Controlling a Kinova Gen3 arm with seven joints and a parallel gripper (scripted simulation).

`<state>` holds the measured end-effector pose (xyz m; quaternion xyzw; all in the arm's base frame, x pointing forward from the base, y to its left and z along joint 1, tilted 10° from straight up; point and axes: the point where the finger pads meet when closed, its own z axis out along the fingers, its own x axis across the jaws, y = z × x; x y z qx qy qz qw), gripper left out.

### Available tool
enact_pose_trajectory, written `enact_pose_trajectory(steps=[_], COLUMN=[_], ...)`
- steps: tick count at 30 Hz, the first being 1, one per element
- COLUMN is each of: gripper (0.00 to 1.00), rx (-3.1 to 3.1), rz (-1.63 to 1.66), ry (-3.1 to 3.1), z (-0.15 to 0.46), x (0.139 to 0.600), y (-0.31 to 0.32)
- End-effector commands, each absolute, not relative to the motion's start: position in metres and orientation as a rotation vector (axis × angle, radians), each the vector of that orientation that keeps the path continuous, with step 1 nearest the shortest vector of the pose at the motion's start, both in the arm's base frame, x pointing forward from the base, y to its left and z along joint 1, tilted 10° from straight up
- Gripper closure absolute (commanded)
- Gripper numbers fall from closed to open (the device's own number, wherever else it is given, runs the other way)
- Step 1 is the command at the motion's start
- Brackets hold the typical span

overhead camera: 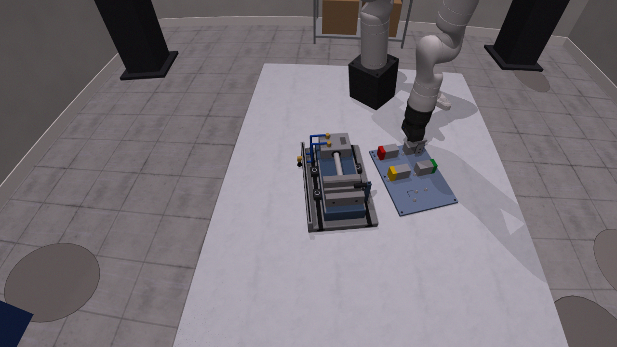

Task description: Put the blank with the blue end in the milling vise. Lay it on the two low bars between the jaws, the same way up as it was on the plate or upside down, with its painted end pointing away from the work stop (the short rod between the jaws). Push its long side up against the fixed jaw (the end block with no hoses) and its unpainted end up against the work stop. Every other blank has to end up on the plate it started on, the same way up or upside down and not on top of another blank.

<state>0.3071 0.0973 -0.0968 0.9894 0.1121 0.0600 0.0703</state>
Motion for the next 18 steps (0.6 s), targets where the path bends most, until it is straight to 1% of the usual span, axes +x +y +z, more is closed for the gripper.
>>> enact_pose_trajectory(steps=[1, 11, 12, 18], gripper=[0.00, 0.00, 1.00, 1.00], rx=[2.977, 2.977, 2.976, 2.976], rz=[0.180, 0.178, 0.180, 0.180], ry=[0.338, 0.338, 0.337, 0.337], z=[-0.0959, -0.0952, -0.0963, -0.0963], x=[0.3062, 0.3047, 0.3064, 0.3064], y=[0.0975, 0.0975, 0.0970, 0.0970])
